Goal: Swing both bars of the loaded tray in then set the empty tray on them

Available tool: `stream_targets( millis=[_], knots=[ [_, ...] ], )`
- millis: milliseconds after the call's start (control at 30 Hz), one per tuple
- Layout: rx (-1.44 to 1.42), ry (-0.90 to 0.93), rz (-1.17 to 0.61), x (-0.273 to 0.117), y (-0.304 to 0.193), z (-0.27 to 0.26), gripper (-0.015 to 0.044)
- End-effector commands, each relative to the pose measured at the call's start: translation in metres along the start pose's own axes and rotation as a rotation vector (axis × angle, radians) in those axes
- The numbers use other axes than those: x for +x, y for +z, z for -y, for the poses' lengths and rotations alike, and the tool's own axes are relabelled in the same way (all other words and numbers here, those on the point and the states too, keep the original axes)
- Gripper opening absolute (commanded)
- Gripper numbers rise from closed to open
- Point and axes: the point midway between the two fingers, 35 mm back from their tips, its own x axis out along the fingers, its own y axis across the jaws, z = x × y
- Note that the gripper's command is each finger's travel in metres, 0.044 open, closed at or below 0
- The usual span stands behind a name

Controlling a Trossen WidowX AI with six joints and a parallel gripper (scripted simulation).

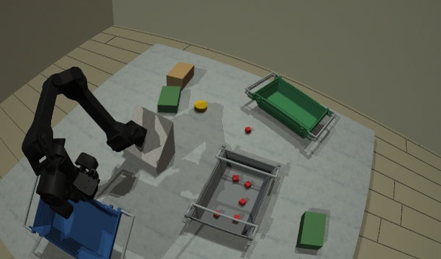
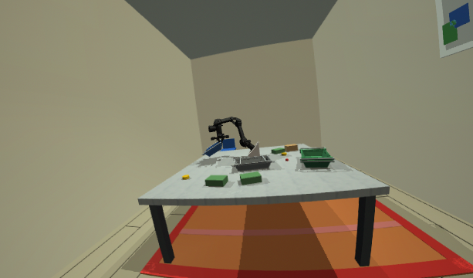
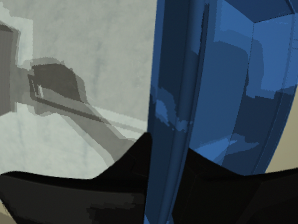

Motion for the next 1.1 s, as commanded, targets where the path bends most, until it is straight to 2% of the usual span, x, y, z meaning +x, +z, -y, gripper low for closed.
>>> stream_targets(
  millis=[0,767,1067],
  knots=[
    [0.009,-0.014,0.000,-0.006,-0.002,0.003,0.0000],
    [0.008,-0.014,0.001,-0.006,-0.001,0.004,0.0000],
    [-0.082,0.030,0.028,0.002,0.027,0.009,0.0000]
  ],
)
